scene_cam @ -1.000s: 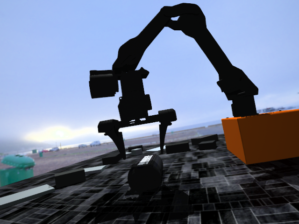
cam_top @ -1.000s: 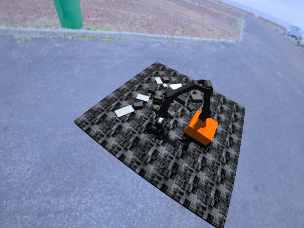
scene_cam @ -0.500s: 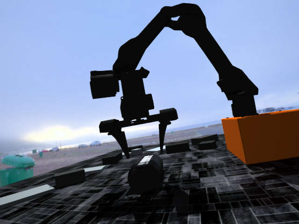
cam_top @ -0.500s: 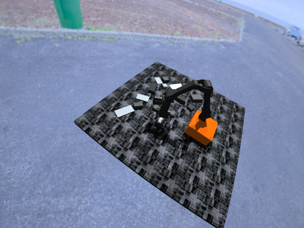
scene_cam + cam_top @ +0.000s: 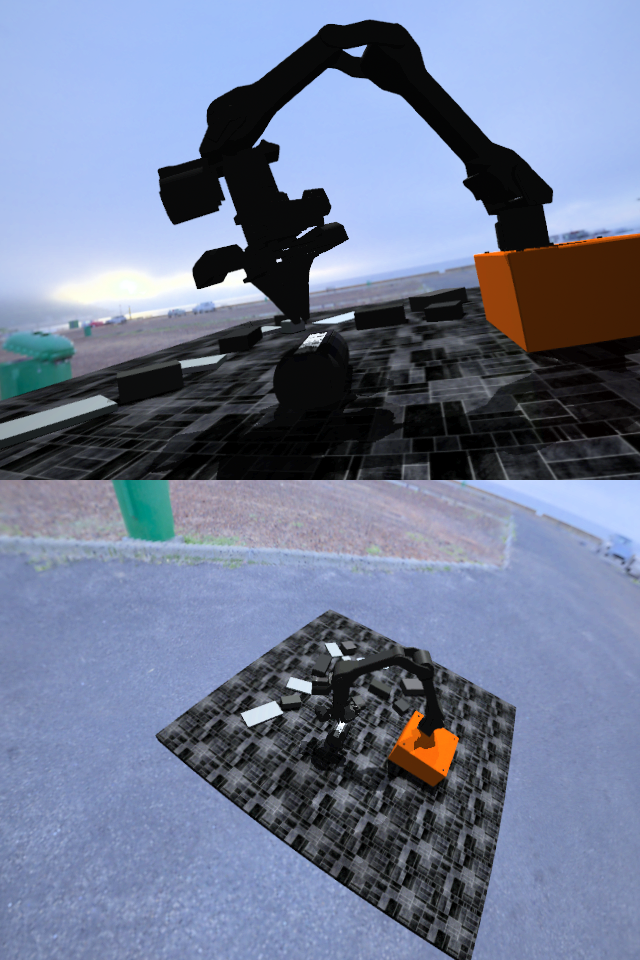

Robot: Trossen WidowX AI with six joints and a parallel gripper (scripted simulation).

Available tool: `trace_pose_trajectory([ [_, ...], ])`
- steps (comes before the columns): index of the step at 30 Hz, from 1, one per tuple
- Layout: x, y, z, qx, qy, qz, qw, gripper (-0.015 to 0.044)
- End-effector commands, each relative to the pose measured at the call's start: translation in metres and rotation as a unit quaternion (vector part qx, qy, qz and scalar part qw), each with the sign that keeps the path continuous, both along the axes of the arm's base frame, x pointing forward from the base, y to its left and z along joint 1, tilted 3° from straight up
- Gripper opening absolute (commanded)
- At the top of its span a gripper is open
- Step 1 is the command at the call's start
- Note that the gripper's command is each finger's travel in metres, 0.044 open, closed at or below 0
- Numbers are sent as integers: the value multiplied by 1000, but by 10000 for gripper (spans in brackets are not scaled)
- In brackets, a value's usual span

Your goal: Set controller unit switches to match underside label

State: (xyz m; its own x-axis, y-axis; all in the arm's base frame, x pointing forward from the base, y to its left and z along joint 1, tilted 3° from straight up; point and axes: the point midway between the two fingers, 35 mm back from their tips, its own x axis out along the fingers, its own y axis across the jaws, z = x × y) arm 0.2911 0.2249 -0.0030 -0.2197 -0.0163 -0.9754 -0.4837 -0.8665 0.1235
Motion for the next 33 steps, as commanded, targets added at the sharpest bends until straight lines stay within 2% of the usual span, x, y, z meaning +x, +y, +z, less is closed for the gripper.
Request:
trace_pose_trajectory([
  [1,5,1,8,43,55,174,982,0],
  [5,7,1,14,80,89,283,952,0],
  [7,7,1,15,87,95,301,945,0],
  [30,7,1,15,87,95,301,945,0],
  [33,7,2,15,80,89,284,951,79],
])
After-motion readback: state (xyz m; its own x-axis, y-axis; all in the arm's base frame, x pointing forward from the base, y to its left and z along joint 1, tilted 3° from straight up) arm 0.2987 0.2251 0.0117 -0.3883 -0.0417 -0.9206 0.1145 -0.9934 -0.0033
